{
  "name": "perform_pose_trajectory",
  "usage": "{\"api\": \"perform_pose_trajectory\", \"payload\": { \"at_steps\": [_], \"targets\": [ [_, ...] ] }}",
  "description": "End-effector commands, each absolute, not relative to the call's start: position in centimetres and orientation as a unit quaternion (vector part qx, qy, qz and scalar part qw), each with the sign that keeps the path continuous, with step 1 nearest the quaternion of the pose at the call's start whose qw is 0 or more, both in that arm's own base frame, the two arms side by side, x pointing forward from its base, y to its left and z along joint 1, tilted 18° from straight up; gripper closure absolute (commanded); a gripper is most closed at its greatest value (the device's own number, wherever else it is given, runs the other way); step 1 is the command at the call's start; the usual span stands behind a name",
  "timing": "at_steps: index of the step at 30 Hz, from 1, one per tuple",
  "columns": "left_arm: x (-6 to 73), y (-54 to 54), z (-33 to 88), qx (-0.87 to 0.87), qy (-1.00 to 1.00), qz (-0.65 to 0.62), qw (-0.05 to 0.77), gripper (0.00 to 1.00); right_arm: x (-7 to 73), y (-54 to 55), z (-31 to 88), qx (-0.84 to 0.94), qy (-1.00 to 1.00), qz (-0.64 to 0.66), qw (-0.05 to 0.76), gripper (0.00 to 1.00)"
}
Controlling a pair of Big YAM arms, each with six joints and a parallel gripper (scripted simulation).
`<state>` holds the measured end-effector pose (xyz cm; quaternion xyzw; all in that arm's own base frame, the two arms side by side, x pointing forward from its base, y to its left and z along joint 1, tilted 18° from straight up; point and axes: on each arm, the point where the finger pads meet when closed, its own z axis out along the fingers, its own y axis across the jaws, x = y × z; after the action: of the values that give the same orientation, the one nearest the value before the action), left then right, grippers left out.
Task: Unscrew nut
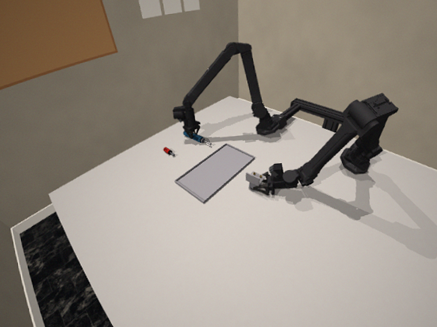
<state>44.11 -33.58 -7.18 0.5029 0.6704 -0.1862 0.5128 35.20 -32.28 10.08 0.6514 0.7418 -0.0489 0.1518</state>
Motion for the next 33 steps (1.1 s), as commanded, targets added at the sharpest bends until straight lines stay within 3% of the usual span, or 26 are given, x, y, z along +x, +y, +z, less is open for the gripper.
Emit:
{"api": "perform_pose_trajectory", "payload": {
  "at_steps": [1,26,27,33],
  "targets": [
    [44.6,-34.0,-6.6,0.503,0.664,-0.186,0.521,0.41,35.5,-33.0,10.5,0.65,0.741,-0.049,0.163,0.58],
    [44.6,-34.0,-6.6,0.503,0.664,-0.186,0.521,0.41,35.9,-32.9,11.1,0.65,0.74,-0.048,0.167,0.58],
    [44.6,-34.0,-6.6,0.503,0.664,-0.186,0.521,0.41,35.9,-32.9,11.1,0.65,0.74,-0.048,0.167,0.51],
    [44.6,-34.0,-6.6,0.503,0.664,-0.186,0.521,0.41,35.9,-32.9,11.1,0.65,0.74,-0.048,0.167,0.51]
  ]
}}
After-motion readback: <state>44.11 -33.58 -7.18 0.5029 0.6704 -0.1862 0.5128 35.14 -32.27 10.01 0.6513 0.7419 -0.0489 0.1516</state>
